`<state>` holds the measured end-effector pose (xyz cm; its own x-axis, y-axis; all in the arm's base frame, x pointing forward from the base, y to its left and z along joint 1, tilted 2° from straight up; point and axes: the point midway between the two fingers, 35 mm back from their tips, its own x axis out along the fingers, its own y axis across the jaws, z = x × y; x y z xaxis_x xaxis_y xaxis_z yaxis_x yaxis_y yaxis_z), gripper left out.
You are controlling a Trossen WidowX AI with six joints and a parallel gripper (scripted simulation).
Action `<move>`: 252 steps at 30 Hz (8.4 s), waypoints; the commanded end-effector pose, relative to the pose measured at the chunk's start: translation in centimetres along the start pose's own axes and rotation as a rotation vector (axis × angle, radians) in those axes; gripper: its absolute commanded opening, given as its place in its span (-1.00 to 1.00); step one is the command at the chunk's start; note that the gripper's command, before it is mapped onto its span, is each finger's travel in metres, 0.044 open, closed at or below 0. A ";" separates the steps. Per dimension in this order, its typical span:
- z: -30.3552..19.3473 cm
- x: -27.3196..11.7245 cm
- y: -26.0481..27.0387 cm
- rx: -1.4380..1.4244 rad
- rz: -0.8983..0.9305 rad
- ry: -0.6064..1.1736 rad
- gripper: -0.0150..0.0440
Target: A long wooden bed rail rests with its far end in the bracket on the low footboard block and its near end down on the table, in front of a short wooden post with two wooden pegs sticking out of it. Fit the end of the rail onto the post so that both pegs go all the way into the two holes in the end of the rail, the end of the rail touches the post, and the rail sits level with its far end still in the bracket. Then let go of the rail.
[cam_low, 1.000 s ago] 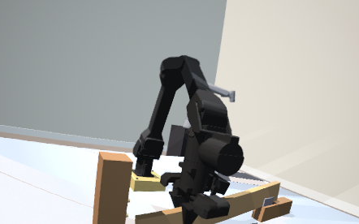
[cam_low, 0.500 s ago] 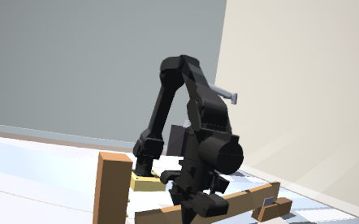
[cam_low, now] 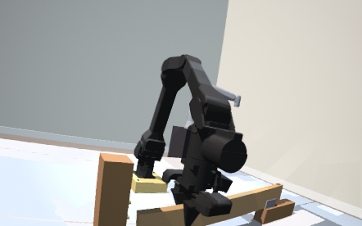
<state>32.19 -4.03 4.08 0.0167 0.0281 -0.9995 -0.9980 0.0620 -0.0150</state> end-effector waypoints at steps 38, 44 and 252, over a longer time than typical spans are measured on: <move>0.1 -2.5 -0.6 -0.004 -0.017 -0.006 -0.49; 0.1 -2.8 -0.6 -0.004 -0.017 -0.006 -0.49; -2.3 -2.8 -0.3 -0.004 -0.017 -0.004 -0.49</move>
<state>32.09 -6.21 6.63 0.0256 0.0327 -0.9991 -0.9979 0.0603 -0.0236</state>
